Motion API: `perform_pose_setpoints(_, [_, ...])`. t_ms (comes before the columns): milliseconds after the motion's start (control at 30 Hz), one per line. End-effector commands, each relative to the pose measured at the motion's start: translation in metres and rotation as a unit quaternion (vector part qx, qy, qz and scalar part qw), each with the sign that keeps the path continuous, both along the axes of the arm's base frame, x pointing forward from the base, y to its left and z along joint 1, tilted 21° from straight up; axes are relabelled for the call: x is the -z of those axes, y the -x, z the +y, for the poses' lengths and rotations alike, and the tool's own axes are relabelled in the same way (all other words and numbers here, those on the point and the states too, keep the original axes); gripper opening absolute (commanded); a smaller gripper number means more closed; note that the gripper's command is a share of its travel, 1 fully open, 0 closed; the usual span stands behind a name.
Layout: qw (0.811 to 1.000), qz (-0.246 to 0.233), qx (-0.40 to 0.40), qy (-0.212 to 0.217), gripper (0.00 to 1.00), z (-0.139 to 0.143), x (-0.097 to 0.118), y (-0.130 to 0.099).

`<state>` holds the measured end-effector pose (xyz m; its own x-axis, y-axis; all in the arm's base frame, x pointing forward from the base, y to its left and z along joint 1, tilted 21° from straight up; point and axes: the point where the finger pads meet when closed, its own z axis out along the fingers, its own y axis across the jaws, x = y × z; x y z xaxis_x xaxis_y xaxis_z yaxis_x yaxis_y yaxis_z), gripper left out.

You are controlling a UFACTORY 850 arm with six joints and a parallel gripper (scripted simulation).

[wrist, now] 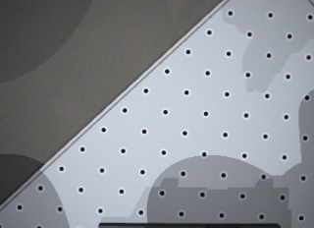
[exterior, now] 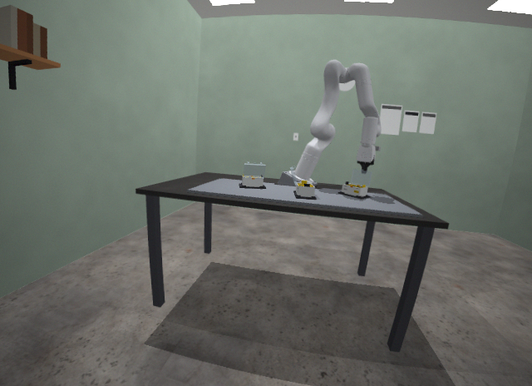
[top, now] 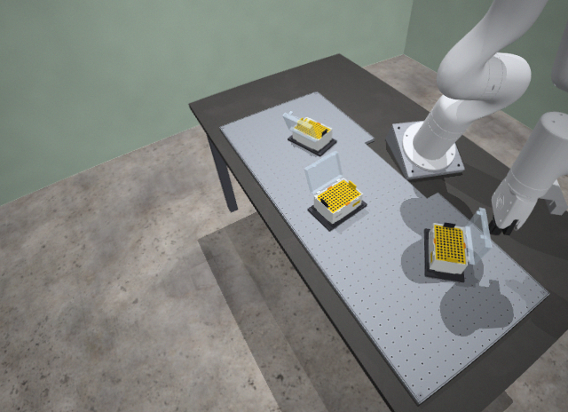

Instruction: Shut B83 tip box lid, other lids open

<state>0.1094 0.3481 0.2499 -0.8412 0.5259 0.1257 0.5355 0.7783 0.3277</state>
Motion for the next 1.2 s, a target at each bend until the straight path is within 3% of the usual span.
perform_pose_setpoints(0, [1.000, 0.001, -0.001, -0.001, 0.00, -0.002, -0.001, -0.005])
perform_pose_setpoints(1167, [1.000, 0.001, -0.001, -0.001, 0.00, -0.024, -0.001, -0.037])
